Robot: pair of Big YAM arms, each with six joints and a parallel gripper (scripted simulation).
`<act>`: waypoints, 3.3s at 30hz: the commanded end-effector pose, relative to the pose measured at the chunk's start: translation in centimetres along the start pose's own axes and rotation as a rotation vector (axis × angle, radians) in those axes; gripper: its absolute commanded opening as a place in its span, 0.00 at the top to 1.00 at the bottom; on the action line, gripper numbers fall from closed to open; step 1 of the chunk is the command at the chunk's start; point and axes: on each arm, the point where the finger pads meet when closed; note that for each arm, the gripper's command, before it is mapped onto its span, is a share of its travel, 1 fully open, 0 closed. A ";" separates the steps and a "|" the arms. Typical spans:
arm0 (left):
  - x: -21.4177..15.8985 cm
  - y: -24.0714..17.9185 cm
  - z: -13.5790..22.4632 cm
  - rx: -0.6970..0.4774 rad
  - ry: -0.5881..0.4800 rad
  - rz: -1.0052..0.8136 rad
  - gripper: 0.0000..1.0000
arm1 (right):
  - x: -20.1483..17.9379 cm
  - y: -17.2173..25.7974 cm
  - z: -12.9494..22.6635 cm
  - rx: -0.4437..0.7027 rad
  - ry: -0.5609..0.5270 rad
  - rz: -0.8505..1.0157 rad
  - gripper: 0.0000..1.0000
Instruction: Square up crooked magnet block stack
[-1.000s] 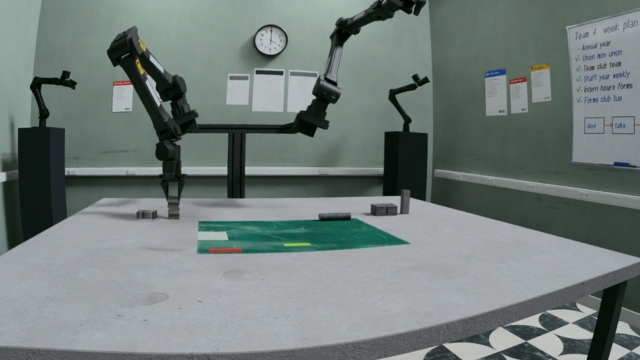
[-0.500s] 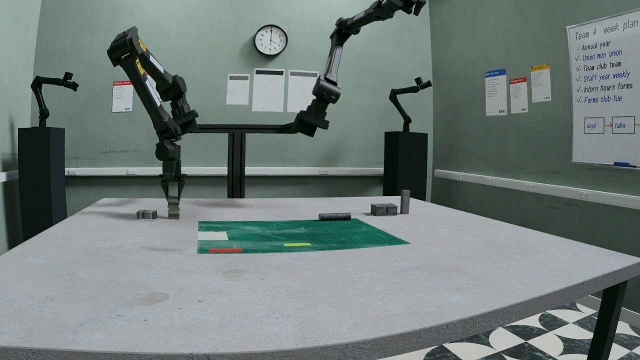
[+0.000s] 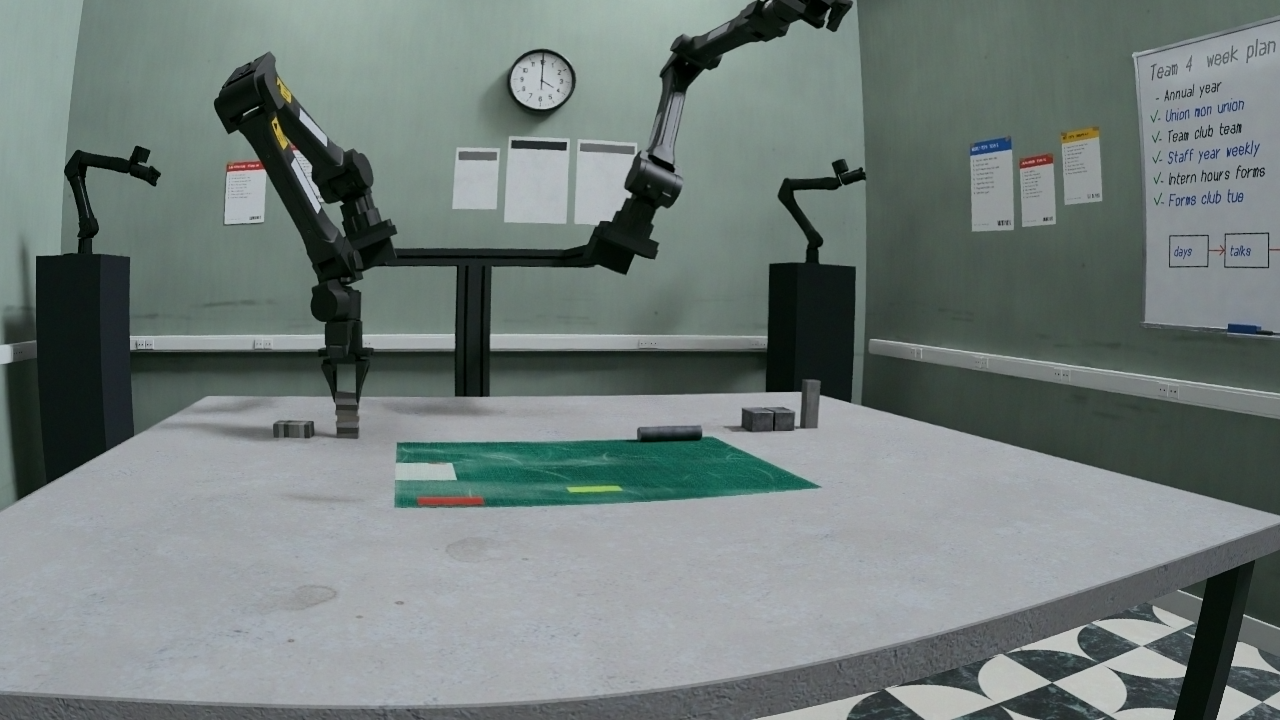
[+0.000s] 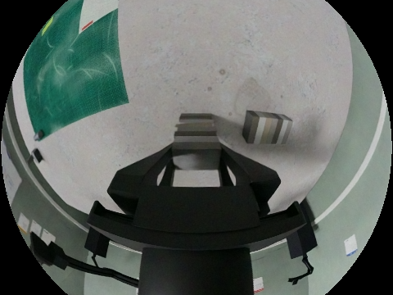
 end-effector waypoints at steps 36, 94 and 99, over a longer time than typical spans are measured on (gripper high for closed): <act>2.6 -0.4 0.3 -0.004 -0.057 -0.012 0.00 | -1.1 0.4 0.5 0.010 0.018 0.016 0.54; 2.6 -0.4 0.3 -0.004 -0.057 -0.012 0.00 | -1.3 -0.3 -0.5 0.005 0.026 0.000 0.52; 2.6 -0.4 0.3 -0.004 -0.057 -0.012 0.00 | -1.3 -0.4 -0.5 0.005 0.026 0.000 0.53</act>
Point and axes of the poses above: on each arm, the point where the finger pads meet when closed, its own z axis back along the fingers, its own y axis across the jaws, x = y × z, and after that the axes turned 12 degrees about -z, right-handed
